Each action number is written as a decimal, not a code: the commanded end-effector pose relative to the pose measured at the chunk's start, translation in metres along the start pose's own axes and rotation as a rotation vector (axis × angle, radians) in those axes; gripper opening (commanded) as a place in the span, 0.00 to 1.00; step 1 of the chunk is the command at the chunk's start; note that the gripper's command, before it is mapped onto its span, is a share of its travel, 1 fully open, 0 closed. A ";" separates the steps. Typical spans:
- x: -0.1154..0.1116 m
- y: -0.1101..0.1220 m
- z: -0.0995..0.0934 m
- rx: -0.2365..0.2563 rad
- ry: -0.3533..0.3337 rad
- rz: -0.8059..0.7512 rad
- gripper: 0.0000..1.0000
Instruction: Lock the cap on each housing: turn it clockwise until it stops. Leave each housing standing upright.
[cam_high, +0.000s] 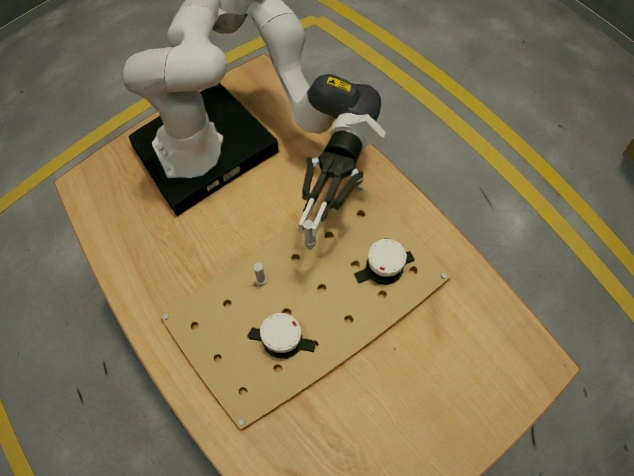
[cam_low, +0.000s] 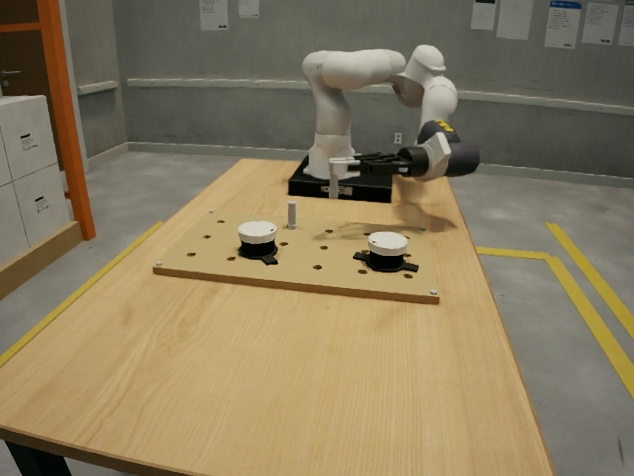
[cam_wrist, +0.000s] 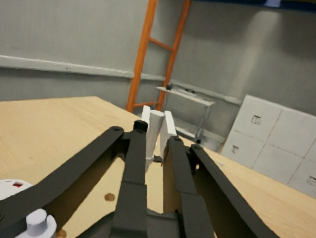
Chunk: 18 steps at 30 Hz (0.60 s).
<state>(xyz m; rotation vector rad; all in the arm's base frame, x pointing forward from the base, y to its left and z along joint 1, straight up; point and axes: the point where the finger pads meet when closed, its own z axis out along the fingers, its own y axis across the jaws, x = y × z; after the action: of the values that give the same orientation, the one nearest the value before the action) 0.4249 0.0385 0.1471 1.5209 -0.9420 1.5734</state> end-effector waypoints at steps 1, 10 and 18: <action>0.006 -0.002 -0.003 -0.016 0.014 -0.011 0.10; 0.006 -0.013 -0.015 -0.016 0.014 -0.011 0.10; 0.006 -0.021 -0.024 -0.016 0.014 -0.011 0.10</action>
<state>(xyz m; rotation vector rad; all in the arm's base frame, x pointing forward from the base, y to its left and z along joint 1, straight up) 0.4327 0.0695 0.1475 1.5176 -0.9416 1.5703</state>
